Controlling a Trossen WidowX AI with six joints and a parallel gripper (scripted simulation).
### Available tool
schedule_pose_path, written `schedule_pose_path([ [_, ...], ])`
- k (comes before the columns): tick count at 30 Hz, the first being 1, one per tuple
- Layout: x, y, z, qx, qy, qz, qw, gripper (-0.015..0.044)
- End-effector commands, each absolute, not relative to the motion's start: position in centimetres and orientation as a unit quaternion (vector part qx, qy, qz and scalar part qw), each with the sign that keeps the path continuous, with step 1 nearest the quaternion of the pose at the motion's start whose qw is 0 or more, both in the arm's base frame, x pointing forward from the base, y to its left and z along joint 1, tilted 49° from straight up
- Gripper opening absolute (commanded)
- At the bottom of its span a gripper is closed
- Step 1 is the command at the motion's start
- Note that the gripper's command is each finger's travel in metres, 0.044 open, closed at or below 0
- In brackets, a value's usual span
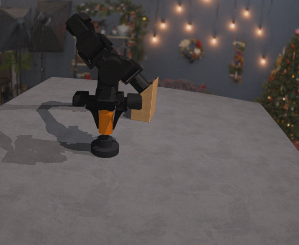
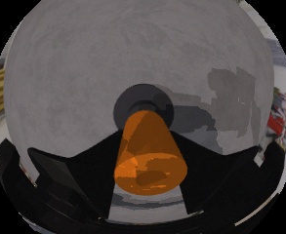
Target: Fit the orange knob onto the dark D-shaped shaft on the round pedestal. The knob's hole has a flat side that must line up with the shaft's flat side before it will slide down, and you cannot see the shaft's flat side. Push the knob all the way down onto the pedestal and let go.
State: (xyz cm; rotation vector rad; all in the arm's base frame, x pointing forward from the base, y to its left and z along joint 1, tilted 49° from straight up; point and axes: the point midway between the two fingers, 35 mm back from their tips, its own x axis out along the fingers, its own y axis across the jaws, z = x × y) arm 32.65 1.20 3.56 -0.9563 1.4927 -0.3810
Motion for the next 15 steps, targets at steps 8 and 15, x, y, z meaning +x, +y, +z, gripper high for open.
schedule_pose_path([
  [8,32.59,1.11,3.62,-0.423,0.651,-0.156,0.610,0.0000],
  [15,32.66,0.91,3.52,-0.423,0.651,-0.156,0.610,0.0000],
])
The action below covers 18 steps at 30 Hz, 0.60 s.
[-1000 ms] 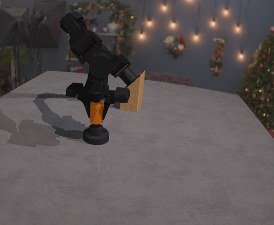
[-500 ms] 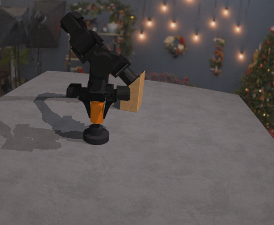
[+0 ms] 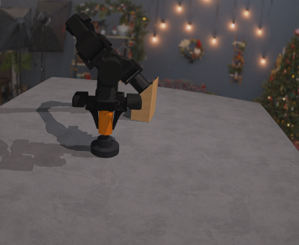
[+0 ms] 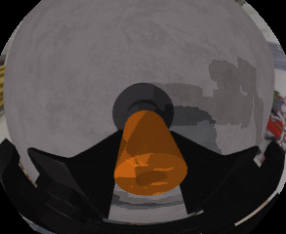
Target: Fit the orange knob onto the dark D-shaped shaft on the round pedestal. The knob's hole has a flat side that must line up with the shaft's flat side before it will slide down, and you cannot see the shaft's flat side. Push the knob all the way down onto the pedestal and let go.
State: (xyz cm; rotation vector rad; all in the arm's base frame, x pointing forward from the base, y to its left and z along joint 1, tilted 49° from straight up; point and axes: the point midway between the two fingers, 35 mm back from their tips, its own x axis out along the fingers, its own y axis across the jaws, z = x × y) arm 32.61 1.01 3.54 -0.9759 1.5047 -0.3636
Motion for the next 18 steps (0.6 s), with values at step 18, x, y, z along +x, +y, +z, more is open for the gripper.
schedule_pose_path([
  [18,32.61,1.35,3.70,-0.449,0.657,-0.127,0.592,0.0000],
])
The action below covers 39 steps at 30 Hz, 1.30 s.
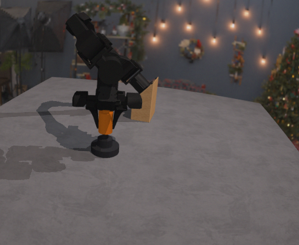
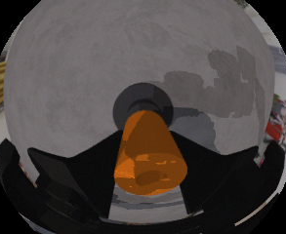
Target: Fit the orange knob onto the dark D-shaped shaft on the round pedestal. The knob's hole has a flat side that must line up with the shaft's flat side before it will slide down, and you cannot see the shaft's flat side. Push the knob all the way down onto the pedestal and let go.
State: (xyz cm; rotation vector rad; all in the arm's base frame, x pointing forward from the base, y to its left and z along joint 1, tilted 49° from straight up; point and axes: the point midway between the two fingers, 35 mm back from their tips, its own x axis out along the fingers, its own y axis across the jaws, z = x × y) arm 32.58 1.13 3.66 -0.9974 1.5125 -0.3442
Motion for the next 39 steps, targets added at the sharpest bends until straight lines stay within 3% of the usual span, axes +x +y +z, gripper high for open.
schedule_pose_path([
  [1,32.62,1.35,3.68,-0.460,0.660,-0.115,0.583,0.0000],
  [39,32.70,0.73,3.36,-0.484,0.664,-0.087,0.563,0.0000],
])
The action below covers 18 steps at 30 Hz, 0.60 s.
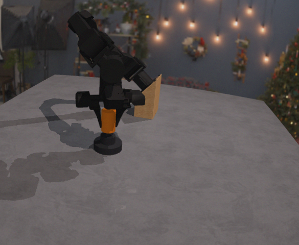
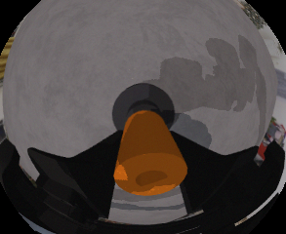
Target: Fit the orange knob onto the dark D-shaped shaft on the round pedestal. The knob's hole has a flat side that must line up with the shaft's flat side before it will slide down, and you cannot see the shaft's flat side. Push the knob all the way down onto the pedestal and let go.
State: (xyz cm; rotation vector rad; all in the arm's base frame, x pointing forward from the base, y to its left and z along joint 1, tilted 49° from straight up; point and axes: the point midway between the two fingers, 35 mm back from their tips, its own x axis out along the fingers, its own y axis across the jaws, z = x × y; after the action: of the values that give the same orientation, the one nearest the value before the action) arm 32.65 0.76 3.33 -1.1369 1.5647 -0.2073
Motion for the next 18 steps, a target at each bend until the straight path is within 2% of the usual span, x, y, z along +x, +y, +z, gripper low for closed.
schedule_pose_path([
  [1,32.7,0.7,3.4,-0.484,0.664,-0.088,0.564,0.0000],
  [18,32.8,-0.3,2.4,-0.484,0.664,-0.088,0.564,0.0000],
])
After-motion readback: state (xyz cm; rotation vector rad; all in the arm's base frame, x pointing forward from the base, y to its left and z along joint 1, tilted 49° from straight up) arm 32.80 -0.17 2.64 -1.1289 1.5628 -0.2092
